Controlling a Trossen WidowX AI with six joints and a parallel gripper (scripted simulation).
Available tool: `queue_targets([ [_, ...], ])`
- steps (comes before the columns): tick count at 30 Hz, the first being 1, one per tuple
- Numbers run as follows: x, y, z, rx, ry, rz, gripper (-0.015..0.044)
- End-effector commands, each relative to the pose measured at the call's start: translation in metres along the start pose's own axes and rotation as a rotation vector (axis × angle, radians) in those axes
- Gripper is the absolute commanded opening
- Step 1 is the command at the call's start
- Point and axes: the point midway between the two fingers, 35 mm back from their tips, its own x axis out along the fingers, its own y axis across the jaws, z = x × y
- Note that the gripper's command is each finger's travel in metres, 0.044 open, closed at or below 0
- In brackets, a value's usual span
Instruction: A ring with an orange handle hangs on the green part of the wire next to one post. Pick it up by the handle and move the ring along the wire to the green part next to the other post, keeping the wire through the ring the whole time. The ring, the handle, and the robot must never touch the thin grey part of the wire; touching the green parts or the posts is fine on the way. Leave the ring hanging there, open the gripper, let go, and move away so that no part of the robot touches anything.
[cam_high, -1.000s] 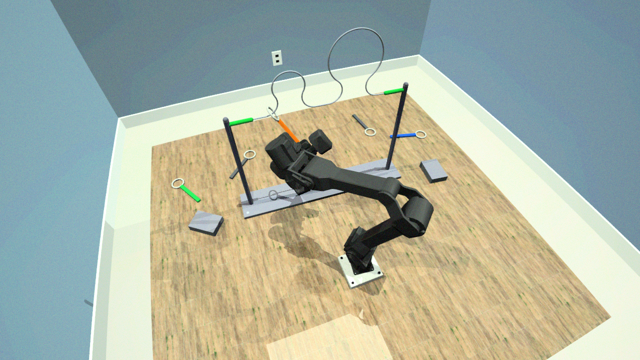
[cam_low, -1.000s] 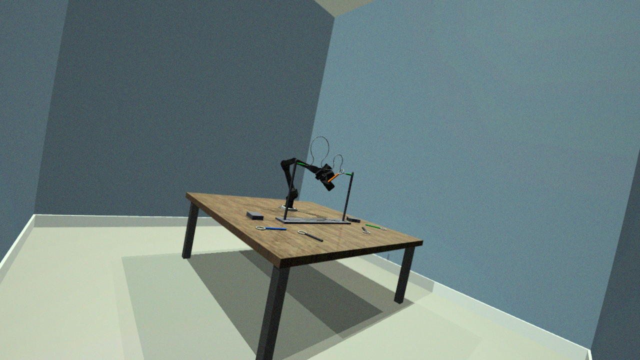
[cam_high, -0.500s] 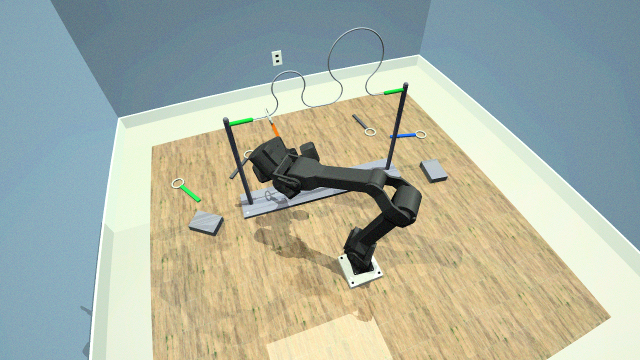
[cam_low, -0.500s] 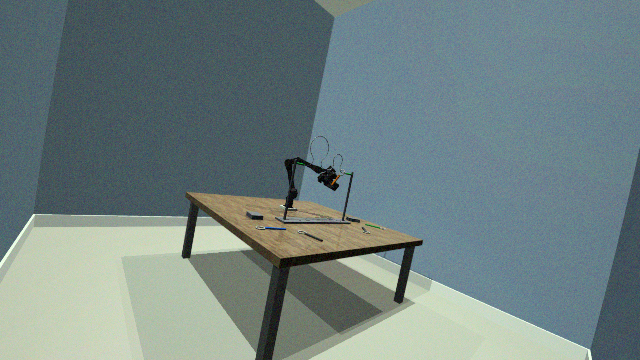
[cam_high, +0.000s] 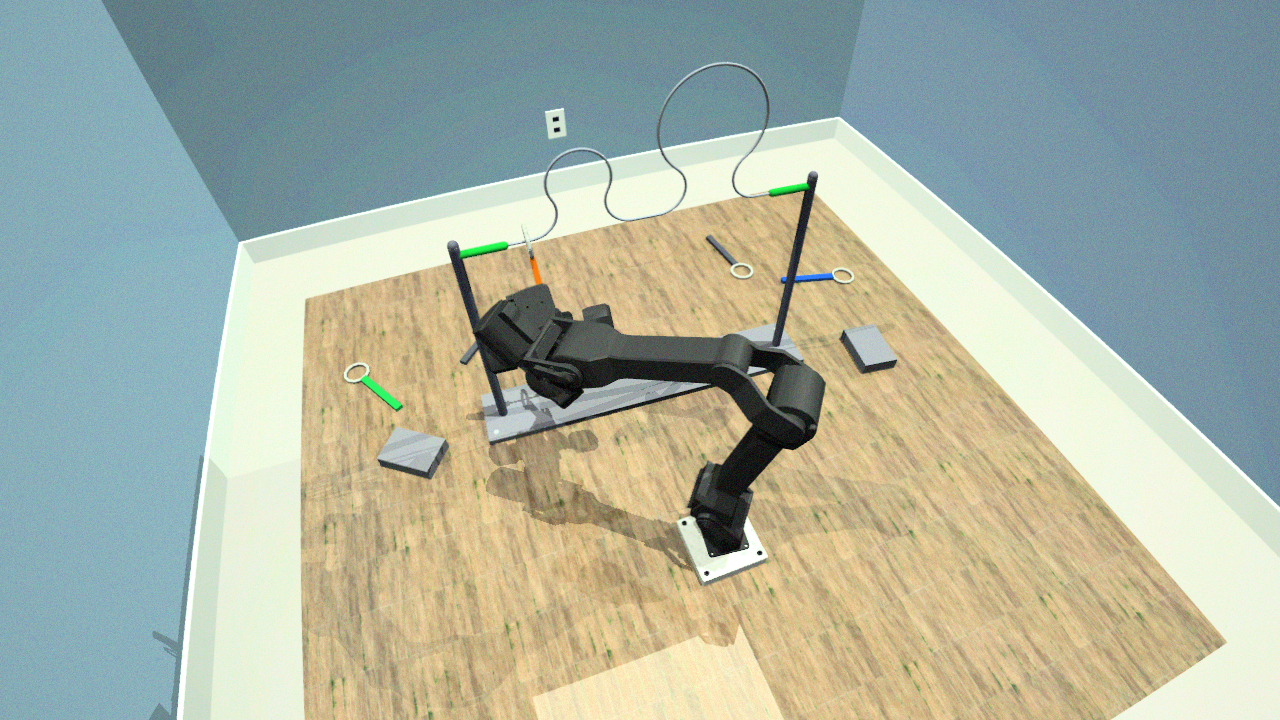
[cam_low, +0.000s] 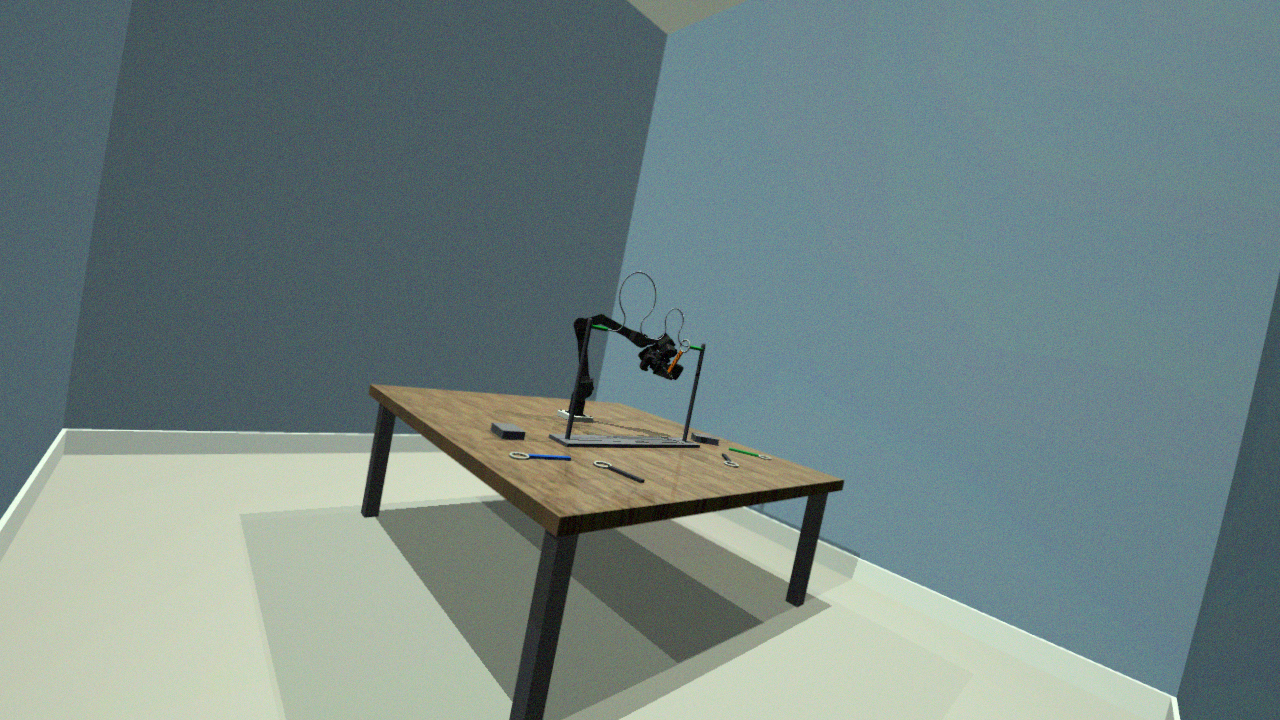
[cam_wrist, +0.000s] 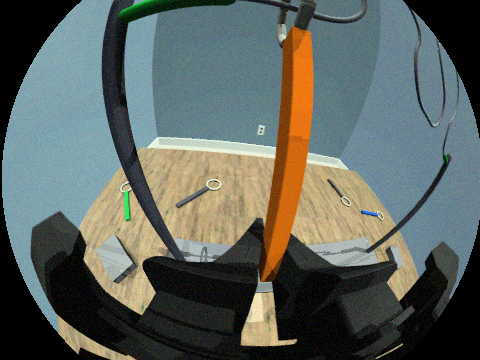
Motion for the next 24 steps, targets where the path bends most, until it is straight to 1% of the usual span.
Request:
queue_targets([
  [1, -0.001, 0.009, 0.001, 0.026, 0.004, 0.014, -0.0150],
  [24, -0.005, 0.035, 0.002, 0.051, 0.005, 0.026, -0.0150],
])
